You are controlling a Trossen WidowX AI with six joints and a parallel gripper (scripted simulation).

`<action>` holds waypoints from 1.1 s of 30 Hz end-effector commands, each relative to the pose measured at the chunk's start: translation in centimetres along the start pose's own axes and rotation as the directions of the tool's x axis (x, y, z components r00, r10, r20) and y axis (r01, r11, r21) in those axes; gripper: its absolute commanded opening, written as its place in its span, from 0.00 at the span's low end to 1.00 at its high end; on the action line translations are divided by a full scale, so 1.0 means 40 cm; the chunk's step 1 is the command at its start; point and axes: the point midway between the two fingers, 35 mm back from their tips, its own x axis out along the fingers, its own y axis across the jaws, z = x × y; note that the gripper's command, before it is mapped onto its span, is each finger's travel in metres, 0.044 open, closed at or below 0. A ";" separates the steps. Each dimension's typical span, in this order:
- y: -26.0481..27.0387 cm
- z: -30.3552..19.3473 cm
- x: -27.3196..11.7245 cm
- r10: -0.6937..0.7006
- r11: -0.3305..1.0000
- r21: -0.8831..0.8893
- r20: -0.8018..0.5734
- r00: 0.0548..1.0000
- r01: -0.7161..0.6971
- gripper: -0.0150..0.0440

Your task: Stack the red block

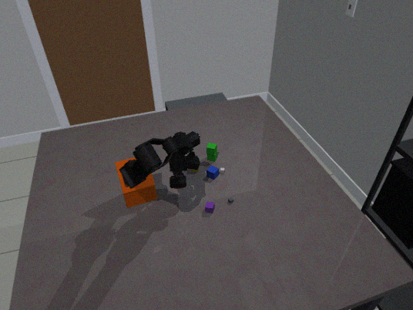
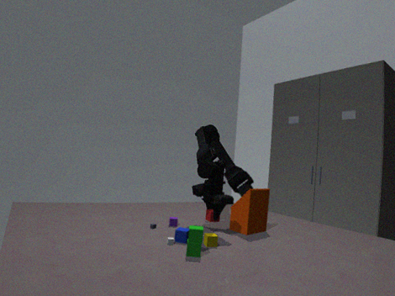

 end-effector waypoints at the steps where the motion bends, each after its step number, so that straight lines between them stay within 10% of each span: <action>1: 0.003 0.003 -0.040 0.008 1.000 0.005 0.004 1.000 -0.008 0.25; 33: 0.067 0.087 -0.225 0.010 1.000 0.005 0.004 1.000 -0.010 0.25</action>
